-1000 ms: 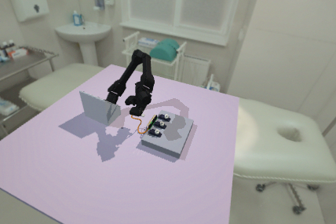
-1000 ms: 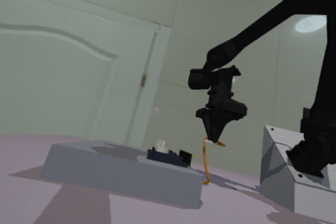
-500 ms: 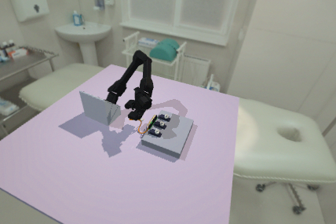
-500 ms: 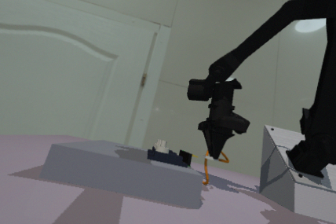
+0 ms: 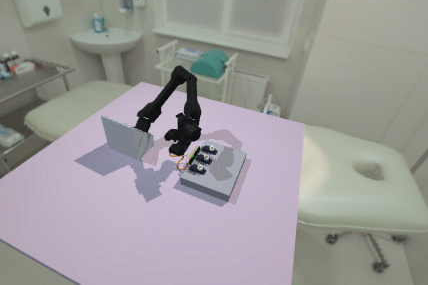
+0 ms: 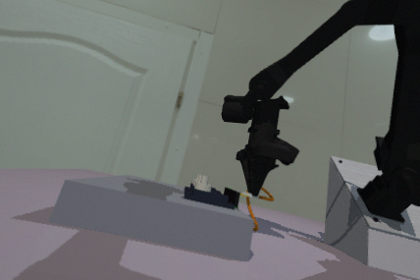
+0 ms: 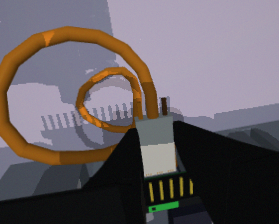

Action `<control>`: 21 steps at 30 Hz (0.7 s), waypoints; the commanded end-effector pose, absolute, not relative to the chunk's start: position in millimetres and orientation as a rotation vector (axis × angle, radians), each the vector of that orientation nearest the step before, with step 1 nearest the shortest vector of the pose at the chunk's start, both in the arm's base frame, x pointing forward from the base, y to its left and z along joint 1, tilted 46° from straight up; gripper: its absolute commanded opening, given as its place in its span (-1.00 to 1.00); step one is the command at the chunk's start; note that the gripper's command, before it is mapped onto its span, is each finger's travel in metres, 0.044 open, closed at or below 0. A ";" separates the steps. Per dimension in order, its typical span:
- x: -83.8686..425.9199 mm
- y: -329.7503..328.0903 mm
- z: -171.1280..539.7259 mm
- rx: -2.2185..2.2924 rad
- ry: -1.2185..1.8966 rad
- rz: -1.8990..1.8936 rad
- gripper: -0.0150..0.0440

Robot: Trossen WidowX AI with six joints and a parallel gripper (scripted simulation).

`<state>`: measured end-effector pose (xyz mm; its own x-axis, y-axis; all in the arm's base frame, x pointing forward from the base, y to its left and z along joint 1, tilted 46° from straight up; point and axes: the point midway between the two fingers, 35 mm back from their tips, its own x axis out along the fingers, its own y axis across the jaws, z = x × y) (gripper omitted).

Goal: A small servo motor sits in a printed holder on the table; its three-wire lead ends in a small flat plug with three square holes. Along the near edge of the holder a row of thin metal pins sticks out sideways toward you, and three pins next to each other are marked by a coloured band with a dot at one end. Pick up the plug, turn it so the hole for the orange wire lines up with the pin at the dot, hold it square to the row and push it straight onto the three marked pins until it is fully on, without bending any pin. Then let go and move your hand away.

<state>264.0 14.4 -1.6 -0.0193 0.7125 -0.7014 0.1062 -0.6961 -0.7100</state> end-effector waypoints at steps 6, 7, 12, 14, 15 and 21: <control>271.8 15.1 0.1 -1.806 -0.849 1.759 -0.49; 272.3 15.1 0.1 -1.806 -0.849 1.758 -0.49; 275.4 15.3 0.4 -1.806 -0.849 1.758 -0.49; 276.7 15.3 0.5 -1.806 -0.849 1.758 -0.49; 277.4 15.4 0.6 -1.806 -0.849 1.758 -0.49; 281.4 15.6 1.0 -1.806 -0.849 1.758 -0.49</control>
